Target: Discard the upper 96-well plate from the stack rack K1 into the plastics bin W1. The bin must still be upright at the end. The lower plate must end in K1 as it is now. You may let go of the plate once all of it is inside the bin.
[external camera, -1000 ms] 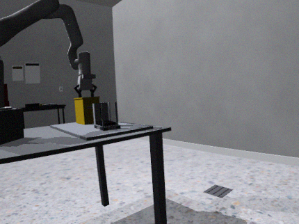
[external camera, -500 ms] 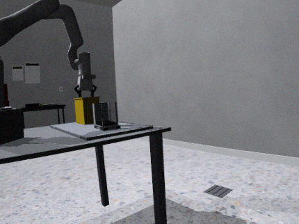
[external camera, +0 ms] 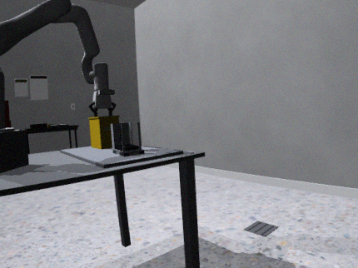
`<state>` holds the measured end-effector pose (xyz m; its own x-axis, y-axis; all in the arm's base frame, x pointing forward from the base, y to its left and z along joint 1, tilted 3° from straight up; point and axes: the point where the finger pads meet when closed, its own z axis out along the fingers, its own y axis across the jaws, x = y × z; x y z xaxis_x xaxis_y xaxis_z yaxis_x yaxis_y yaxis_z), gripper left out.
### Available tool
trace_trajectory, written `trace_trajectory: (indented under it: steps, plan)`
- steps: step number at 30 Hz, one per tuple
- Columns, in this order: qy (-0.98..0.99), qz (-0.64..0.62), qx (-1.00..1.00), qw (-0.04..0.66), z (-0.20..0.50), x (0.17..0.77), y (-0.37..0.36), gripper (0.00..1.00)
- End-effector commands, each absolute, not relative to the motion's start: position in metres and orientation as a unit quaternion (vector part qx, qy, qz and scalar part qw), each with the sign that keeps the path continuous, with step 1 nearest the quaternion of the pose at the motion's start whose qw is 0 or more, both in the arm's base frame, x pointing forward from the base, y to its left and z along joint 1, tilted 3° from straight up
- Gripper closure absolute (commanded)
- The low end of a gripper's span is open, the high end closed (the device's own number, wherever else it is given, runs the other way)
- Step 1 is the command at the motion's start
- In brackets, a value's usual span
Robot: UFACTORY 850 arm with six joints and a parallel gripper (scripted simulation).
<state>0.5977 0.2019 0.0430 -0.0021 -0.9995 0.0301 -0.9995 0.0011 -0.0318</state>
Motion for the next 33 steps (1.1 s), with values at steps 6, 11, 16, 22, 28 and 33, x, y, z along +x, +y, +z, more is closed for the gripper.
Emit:
trace_trajectory:
  steps: [6,11,16,22,28,33]
  plan:
    - [0.708,-0.022,-0.706,0.002,0.0428,0.5987,0.2022,1.00]
    - [0.708,-0.022,-0.706,0.002,0.0421,0.5988,0.2022,1.00]
    - [0.708,-0.022,-0.706,0.002,0.0415,0.5988,0.2022,0.00]
    - [0.708,-0.022,-0.706,0.002,0.0415,0.5988,0.2022,0.00]
    - [0.708,-0.022,-0.706,0.002,0.0415,0.5988,0.2022,0.00]
    - [0.708,-0.022,-0.706,0.002,0.0415,0.5988,0.2022,0.00]
